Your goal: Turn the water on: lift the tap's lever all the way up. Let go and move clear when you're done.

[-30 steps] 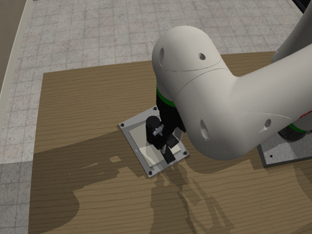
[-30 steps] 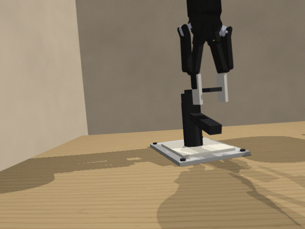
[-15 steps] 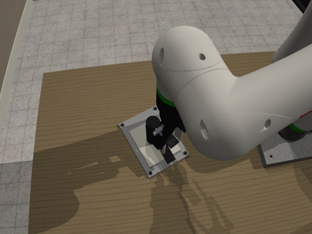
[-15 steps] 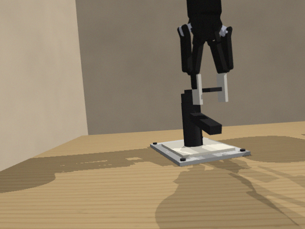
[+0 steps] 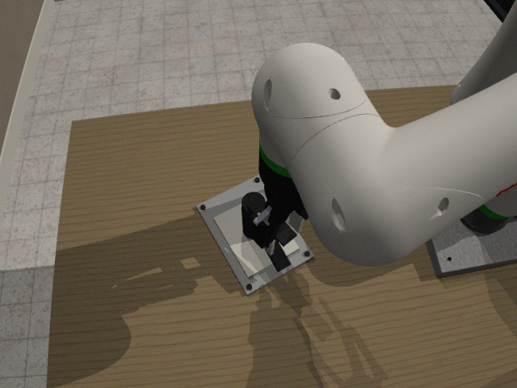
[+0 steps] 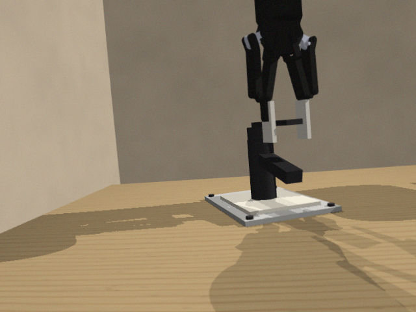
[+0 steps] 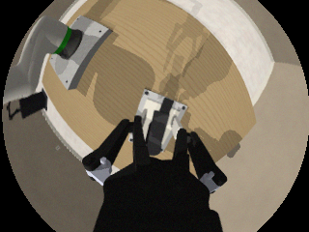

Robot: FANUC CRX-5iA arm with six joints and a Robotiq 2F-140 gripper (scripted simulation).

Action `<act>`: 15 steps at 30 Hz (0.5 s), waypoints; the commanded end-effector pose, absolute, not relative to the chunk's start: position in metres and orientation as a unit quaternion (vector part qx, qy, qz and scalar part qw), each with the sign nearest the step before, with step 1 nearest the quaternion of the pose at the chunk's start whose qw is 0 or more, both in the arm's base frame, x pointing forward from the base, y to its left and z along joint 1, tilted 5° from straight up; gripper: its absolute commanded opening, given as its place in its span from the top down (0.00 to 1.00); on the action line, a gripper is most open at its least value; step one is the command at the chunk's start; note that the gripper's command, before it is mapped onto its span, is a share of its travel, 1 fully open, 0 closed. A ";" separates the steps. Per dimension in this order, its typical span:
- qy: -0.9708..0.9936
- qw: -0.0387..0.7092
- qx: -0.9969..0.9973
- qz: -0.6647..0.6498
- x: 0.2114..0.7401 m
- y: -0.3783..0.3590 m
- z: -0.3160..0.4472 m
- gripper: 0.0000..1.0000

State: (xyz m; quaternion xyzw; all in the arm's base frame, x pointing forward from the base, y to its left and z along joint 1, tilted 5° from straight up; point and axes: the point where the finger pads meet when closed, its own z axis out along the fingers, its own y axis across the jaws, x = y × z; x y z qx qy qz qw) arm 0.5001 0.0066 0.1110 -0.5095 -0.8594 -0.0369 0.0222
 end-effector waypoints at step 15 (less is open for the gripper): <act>-0.859 0.022 -0.509 -0.037 0.500 0.007 0.111 1.00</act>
